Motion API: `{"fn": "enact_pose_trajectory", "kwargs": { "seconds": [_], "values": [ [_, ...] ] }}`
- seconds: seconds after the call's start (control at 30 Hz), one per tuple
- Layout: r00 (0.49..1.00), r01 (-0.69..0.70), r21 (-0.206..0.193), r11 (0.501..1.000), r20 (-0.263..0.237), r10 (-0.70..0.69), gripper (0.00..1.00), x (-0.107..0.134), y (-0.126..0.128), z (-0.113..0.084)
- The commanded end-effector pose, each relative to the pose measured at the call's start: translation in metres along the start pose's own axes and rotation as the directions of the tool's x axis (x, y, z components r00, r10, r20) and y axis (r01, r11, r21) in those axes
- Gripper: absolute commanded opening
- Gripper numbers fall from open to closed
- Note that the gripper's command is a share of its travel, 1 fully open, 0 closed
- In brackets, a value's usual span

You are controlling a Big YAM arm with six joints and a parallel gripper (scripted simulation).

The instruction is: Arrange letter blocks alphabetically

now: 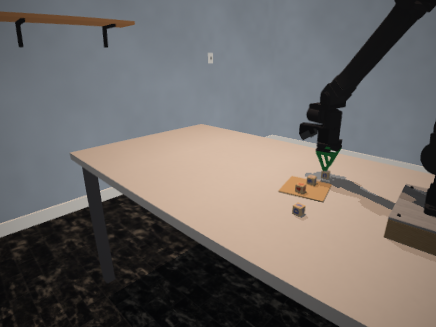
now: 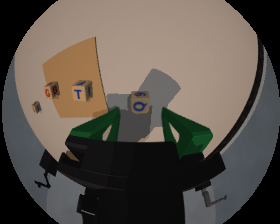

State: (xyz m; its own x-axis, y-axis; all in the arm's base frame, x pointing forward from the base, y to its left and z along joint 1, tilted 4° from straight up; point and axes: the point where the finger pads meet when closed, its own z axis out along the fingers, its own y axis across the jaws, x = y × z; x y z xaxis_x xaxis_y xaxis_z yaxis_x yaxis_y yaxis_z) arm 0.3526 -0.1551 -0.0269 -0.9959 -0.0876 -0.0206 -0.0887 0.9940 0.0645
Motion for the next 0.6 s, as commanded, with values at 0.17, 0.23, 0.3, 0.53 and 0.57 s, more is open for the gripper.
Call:
{"fn": "enact_pose_trajectory", "kwargs": {
  "seconds": [0.17,0.23,0.3,0.53,0.57],
  "values": [
    [1.0,0.002,0.005,1.0,0.017,-0.002,0.58,-0.0082,0.0007,0.0025],
    [1.0,0.002,0.005,1.0,0.017,-0.002,0.58,-0.0082,0.0007,0.0025],
    [1.0,0.002,0.005,1.0,0.017,-0.002,0.58,-0.0082,0.0007,0.0025],
    [1.0,0.002,0.005,1.0,0.017,-0.002,0.58,-0.0082,0.0007,0.0024],
    [1.0,0.002,0.005,1.0,0.017,-0.002,0.58,-0.0082,0.0007,0.0024]
  ]
}}
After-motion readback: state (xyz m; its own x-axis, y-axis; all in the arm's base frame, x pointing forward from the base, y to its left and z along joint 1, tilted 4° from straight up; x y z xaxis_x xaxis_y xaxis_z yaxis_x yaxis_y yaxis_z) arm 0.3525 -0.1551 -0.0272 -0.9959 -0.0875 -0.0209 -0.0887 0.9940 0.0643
